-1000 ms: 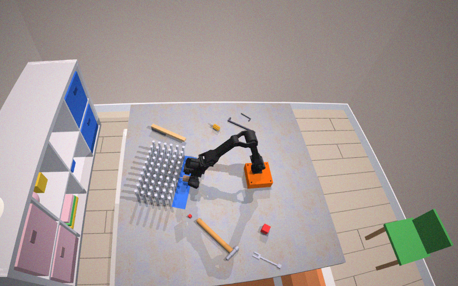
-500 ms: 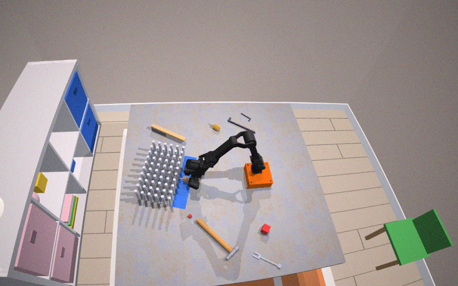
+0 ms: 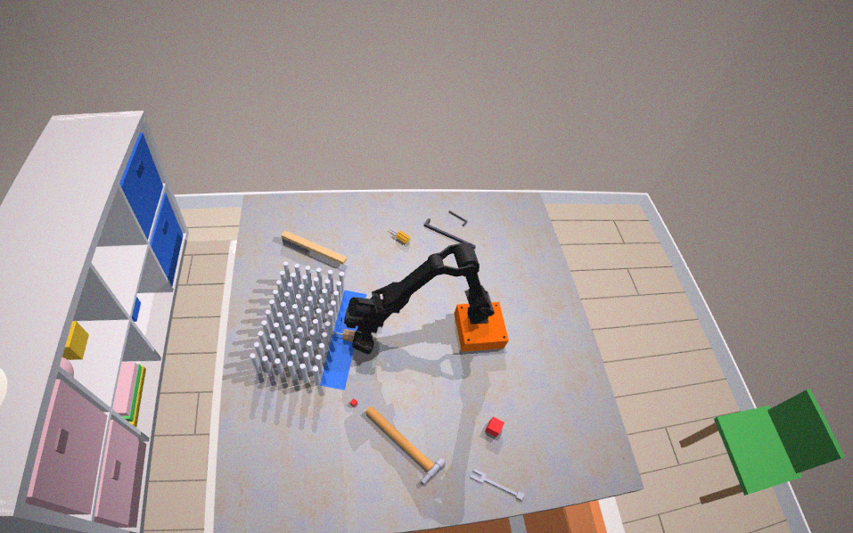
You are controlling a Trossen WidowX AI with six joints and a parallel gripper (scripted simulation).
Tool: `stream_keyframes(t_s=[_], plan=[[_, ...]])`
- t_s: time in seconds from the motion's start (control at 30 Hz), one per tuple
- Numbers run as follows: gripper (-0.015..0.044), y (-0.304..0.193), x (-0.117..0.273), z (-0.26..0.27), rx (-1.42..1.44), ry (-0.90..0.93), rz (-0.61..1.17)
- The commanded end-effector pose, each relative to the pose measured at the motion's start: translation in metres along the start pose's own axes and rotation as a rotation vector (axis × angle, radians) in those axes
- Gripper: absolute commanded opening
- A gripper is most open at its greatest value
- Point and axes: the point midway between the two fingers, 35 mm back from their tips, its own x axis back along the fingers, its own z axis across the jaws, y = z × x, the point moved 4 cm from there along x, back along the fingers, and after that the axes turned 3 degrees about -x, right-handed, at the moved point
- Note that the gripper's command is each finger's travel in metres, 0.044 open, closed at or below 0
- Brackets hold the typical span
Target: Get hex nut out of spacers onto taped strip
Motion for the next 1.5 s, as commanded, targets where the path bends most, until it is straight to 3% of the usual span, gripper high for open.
stream_keyframes(t_s=[0.0,1.47], plan=[[0.0,-0.002,0.002,0.0,-0.004,0.0,-0.004],[0.0,-0.026,0.011,-0.002,-0.007,-0.002,-0.002]])
